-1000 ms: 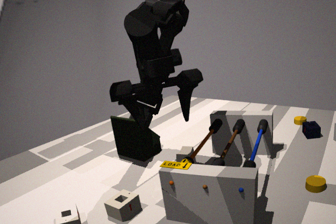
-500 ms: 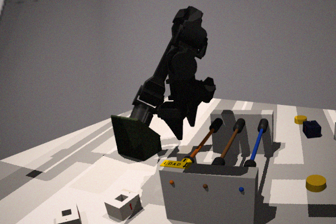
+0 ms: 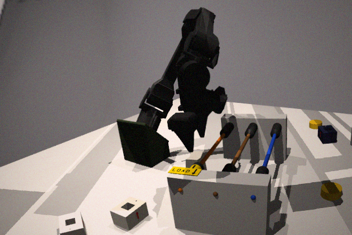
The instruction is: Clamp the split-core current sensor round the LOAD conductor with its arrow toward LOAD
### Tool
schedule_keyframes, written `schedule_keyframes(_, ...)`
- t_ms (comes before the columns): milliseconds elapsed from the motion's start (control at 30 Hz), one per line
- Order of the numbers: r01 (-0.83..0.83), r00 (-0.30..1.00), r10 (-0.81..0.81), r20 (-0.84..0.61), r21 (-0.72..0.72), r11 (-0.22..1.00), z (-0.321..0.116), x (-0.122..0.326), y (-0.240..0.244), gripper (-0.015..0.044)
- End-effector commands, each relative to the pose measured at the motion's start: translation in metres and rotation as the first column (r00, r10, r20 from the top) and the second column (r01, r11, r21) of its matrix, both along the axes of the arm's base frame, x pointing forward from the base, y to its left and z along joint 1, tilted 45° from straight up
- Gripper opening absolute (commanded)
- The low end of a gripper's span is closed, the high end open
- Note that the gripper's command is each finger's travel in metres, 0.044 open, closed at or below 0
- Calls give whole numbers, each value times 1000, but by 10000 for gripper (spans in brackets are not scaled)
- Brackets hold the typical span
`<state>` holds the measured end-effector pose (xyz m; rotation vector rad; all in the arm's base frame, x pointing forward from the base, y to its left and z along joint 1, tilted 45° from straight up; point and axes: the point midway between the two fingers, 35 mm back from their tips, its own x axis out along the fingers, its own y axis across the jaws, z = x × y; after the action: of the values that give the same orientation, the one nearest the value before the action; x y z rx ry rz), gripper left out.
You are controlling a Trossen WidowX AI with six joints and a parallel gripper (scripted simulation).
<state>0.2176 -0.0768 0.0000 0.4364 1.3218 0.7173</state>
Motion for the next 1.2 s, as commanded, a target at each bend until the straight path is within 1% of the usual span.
schedule_keyframes(0, 2, 1000, -2, -6, 6, 1000, -5, 0, 6, 440)
schedule_keyframes(800, 1, 1000, -1, -5, 10, 1000, -30, 1, 33, 440)
schedule_keyframes(1000, -1, 1000, 1, 0, 4, 1000, -28, 2, 29, 282)
schedule_keyframes(1167, -1, 1000, 1, 0, 4, 1000, -28, 2, 29, 249)
